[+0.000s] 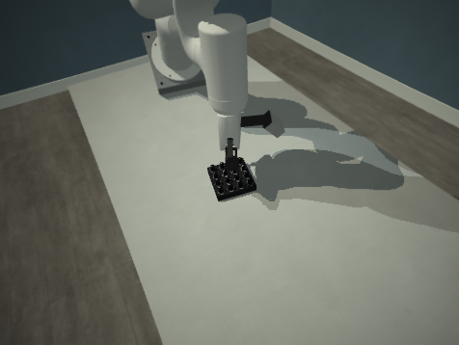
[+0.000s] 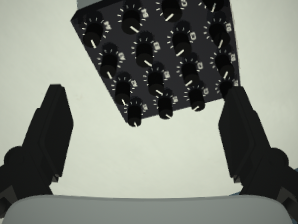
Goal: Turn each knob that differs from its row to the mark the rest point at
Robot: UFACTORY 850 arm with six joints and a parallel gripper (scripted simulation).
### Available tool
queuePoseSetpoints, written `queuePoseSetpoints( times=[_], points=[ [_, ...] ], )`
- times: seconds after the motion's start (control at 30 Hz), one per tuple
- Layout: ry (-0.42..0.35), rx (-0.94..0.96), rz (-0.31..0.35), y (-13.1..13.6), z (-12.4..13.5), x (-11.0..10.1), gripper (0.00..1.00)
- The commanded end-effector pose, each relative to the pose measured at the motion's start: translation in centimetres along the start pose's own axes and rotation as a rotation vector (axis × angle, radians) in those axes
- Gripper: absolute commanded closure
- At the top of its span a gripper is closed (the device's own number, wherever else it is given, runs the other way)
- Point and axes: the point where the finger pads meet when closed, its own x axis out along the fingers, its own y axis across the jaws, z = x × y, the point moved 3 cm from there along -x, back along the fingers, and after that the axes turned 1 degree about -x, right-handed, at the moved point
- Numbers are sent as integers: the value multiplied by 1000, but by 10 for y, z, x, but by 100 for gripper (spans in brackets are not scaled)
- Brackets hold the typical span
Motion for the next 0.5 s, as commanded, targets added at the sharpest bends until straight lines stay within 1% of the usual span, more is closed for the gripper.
queuePoseSetpoints(
  times=[0.0, 0.27, 0.47],
  points=[
    [-17, -1, -20, 1, -1, -3, 0],
    [-17, -1, -20, 2, -1, -14, 0],
    [-17, -1, -20, 2, -1, -28, 0]
  ],
)
